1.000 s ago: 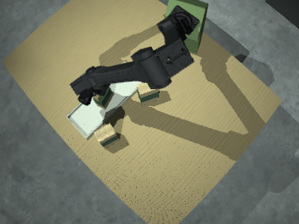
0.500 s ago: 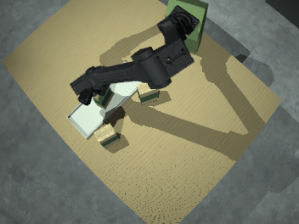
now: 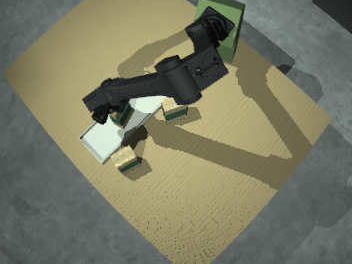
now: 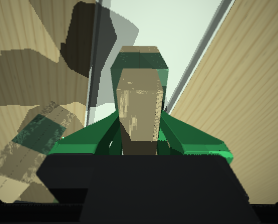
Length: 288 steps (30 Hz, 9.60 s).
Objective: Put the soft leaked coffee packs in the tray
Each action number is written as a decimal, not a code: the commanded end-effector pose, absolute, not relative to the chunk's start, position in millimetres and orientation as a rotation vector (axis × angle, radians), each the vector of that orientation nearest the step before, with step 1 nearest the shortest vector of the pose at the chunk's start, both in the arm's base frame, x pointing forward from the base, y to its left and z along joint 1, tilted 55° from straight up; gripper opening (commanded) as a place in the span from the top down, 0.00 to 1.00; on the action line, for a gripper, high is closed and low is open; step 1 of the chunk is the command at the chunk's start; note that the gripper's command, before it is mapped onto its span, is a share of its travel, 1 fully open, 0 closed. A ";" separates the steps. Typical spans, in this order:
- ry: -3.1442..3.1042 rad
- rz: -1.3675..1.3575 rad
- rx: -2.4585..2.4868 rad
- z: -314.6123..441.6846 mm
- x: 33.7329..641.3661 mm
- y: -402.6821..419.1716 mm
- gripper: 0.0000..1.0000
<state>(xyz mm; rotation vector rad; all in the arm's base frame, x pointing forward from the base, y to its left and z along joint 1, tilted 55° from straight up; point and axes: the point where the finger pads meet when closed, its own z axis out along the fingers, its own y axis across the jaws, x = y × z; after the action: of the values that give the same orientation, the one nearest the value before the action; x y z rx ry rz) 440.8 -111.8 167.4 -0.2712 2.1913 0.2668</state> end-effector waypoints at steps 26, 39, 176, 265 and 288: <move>2.162 0.242 -0.261 184.1 449.0 -121.1 0.22; 2.162 0.242 -0.261 184.1 449.0 -121.1 0.22; 2.172 0.565 0.371 371.2 436.3 -16.8 0.22; 2.226 0.584 0.368 313.7 484.8 8.0 0.22; 2.223 0.586 0.366 297.2 511.8 18.5 0.22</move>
<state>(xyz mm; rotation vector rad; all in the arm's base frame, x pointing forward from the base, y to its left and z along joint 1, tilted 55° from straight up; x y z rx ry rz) 506.6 11.7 301.5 0.3636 2.2159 0.5728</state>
